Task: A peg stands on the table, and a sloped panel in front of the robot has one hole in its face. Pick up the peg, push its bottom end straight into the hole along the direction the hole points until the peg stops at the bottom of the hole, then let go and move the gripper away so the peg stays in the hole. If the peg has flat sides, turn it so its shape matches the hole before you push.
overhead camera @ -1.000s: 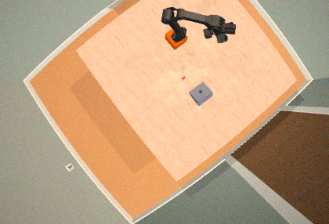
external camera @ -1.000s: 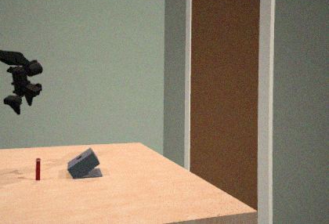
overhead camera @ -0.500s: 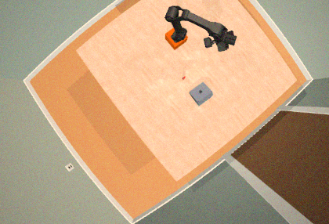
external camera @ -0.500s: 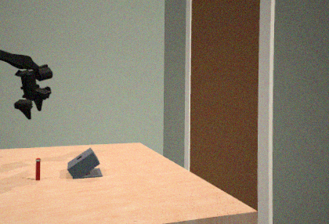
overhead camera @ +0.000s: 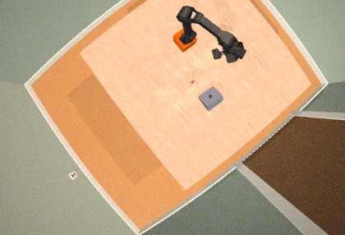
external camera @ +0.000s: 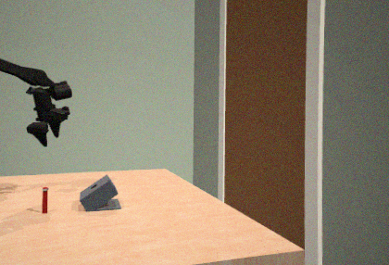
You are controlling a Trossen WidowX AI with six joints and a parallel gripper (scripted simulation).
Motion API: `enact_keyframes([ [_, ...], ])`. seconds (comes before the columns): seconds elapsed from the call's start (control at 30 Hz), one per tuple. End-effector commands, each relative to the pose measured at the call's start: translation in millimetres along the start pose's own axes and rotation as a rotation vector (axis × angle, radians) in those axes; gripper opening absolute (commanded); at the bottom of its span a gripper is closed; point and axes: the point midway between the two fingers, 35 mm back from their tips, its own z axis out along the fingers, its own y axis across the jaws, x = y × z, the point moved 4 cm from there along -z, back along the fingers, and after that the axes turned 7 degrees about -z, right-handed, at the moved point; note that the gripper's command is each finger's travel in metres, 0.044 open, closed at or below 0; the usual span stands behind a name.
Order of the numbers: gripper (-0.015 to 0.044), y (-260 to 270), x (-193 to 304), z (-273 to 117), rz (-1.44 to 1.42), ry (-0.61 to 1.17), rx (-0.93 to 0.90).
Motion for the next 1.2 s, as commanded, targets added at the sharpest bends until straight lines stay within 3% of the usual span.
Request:
enact_keyframes([
  [0.0,0.0440,-12,-12,4,0.003,-0.018,0.029],
  [1.17,0.0440,-126,-75,23,-0.033,-0.007,0.207],
])
